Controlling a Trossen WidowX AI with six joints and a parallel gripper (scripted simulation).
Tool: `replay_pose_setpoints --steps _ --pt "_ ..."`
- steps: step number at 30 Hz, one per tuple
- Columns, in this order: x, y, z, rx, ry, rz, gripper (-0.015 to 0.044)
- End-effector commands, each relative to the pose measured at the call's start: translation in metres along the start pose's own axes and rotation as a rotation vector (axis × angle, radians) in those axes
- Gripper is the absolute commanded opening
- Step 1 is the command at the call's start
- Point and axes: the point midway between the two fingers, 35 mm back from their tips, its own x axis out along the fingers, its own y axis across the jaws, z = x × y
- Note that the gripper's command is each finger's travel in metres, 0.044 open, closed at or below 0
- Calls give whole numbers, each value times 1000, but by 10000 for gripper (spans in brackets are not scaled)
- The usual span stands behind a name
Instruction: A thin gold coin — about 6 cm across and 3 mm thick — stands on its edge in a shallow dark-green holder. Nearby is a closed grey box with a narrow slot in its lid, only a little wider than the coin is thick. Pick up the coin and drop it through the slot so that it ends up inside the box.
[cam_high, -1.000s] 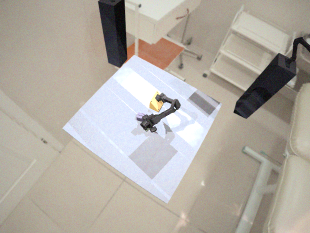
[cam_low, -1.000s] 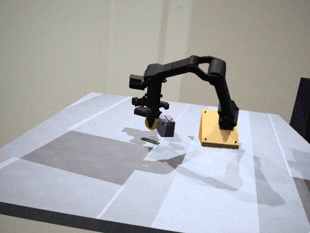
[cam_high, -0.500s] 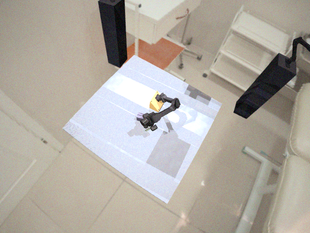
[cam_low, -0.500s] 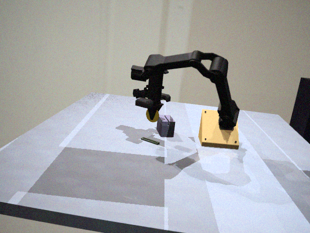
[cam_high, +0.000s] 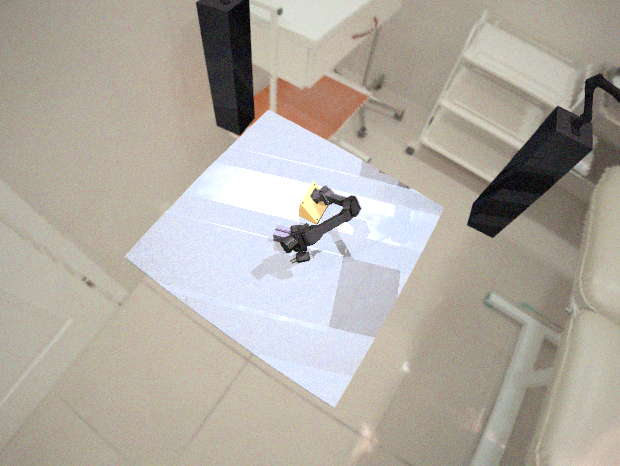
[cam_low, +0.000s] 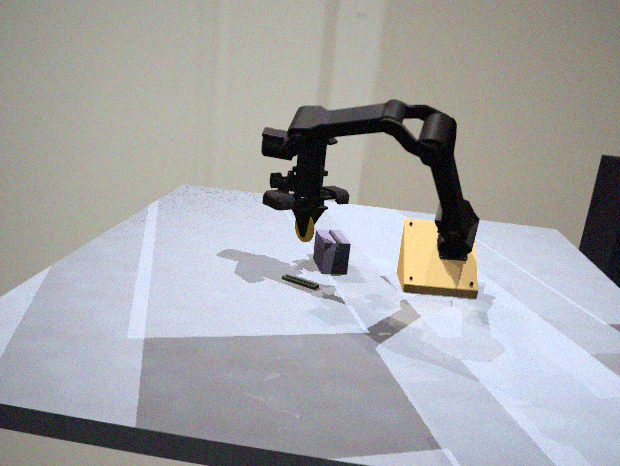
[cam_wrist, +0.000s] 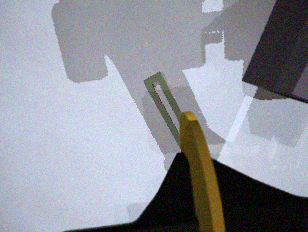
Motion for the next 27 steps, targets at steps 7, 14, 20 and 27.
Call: replay_pose_setpoints --steps 7,14,20,27 --pt "0 -1 3 368 0 -5 0" --pt "0 -1 3 452 0 -5 0" --pt "0 -2 4 453 -1 -6 0" --pt "-1 -17 14 454 -6 -7 0"
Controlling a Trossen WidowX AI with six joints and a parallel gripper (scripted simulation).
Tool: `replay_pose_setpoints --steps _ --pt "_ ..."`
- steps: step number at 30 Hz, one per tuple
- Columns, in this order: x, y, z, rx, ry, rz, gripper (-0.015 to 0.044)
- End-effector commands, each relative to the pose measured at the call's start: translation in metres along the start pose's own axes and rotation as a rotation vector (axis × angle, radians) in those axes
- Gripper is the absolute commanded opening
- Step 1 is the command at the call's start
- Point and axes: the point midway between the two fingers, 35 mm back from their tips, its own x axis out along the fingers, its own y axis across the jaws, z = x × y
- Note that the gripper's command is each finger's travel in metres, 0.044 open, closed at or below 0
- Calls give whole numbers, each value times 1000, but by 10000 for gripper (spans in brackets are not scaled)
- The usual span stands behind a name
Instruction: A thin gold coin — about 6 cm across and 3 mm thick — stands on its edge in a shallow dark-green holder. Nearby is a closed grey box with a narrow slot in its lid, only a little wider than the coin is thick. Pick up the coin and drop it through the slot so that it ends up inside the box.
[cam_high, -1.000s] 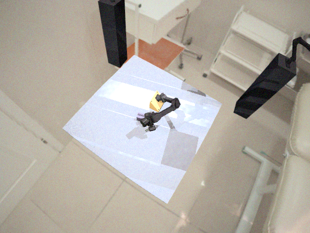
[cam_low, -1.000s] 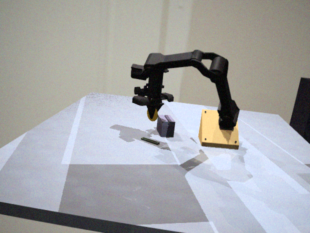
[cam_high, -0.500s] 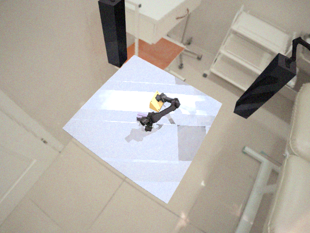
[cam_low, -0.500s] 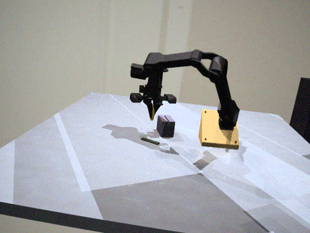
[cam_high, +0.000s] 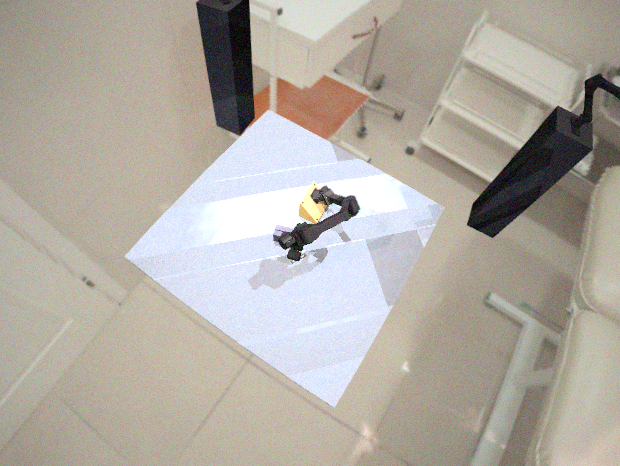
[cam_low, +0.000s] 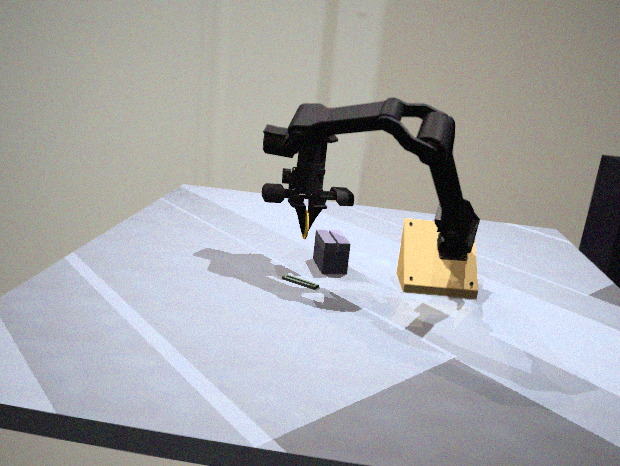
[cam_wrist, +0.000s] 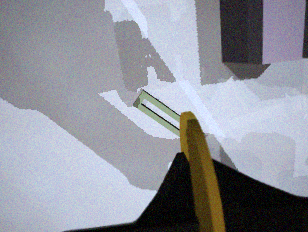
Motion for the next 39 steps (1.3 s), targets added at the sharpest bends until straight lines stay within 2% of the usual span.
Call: replay_pose_setpoints --steps 1,39 --pt "2 -8 12 7 -2 -8 0" --pt "1 -76 83 9 -5 -11 0"
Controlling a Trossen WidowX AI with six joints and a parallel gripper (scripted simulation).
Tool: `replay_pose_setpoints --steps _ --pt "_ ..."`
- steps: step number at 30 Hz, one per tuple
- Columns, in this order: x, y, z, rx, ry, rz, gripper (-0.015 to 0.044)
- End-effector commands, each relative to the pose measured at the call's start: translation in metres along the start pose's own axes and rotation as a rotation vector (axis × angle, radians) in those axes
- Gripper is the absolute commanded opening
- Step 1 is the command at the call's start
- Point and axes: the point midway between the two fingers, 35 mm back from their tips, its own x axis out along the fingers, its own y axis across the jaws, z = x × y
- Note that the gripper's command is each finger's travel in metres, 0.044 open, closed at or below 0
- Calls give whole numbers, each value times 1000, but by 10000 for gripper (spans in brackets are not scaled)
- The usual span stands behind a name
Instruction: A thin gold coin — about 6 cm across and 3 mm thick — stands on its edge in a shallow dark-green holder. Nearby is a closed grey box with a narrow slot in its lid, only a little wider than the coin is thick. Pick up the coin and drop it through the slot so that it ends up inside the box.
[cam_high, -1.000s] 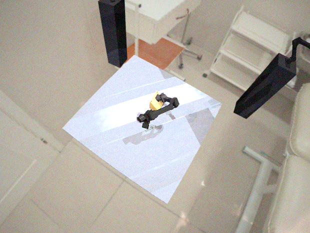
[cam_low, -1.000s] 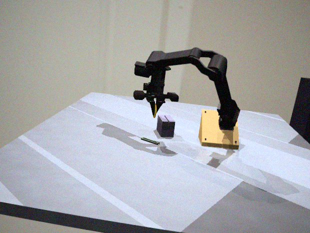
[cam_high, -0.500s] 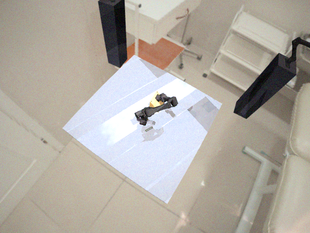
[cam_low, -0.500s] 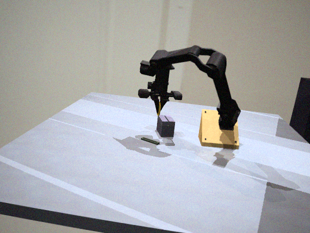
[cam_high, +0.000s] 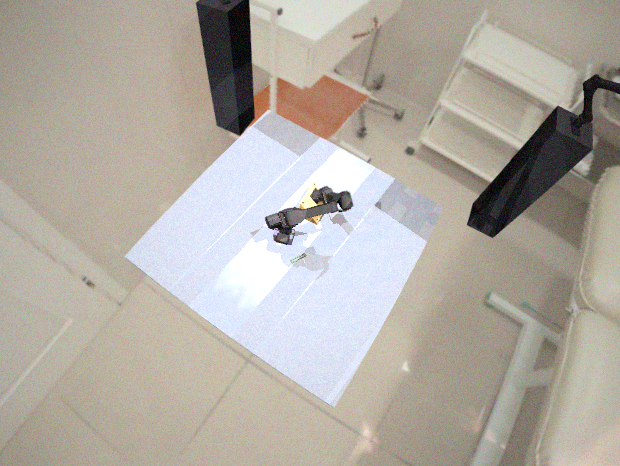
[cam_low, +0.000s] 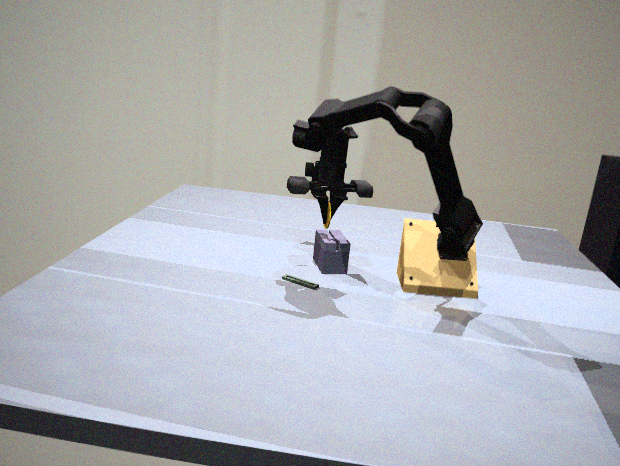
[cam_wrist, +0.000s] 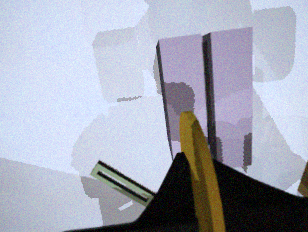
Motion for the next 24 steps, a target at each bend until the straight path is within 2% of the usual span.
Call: replay_pose_setpoints --steps 1,24 --pt "4 -12 9 4 8 -9 0" --pt "3 -22 15 3 6 -1 0"
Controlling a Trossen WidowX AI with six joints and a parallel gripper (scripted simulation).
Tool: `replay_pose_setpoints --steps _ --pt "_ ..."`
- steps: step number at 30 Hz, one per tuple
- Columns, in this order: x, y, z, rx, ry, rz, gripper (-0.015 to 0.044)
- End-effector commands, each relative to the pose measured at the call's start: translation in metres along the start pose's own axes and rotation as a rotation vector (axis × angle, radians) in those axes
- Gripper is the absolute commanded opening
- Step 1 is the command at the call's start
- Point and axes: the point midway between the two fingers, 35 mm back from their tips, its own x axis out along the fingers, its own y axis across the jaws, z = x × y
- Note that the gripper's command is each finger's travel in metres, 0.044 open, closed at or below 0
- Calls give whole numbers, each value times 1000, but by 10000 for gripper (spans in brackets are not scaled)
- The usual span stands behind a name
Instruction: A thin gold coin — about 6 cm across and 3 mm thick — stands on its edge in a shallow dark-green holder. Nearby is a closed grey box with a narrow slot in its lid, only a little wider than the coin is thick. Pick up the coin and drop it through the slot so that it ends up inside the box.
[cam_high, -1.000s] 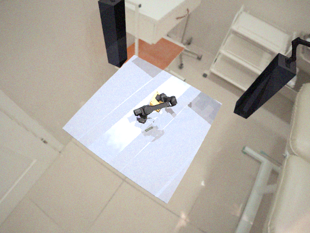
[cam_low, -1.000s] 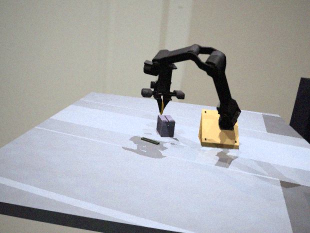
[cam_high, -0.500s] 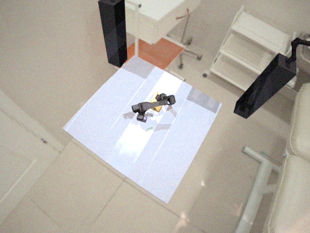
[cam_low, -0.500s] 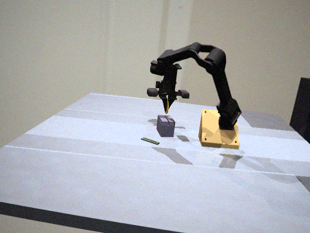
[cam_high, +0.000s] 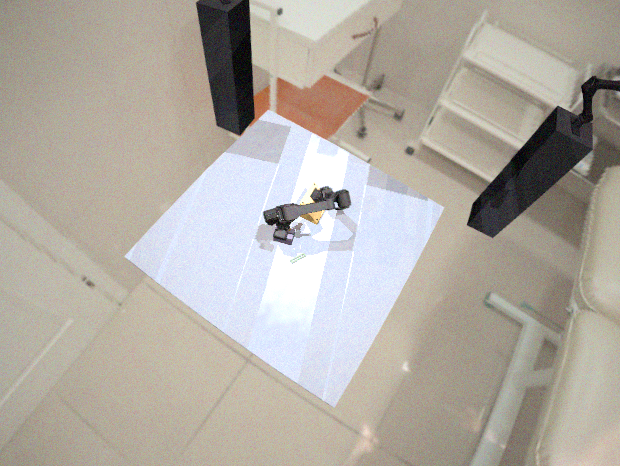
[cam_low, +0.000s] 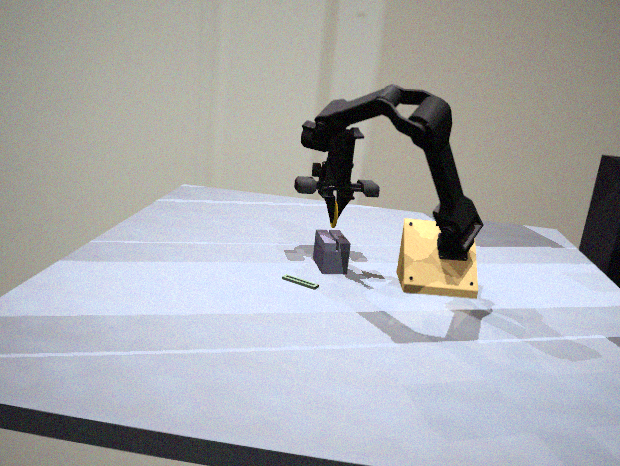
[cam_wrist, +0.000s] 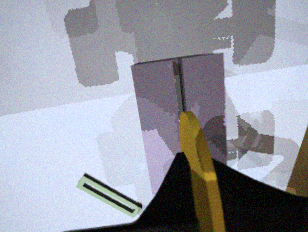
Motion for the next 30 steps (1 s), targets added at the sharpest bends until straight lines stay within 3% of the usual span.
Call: replay_pose_setpoints --steps 1,30 --pt "1 -2 1 0 -2 1 0" --pt "8 -5 1 5 -3 7 0"
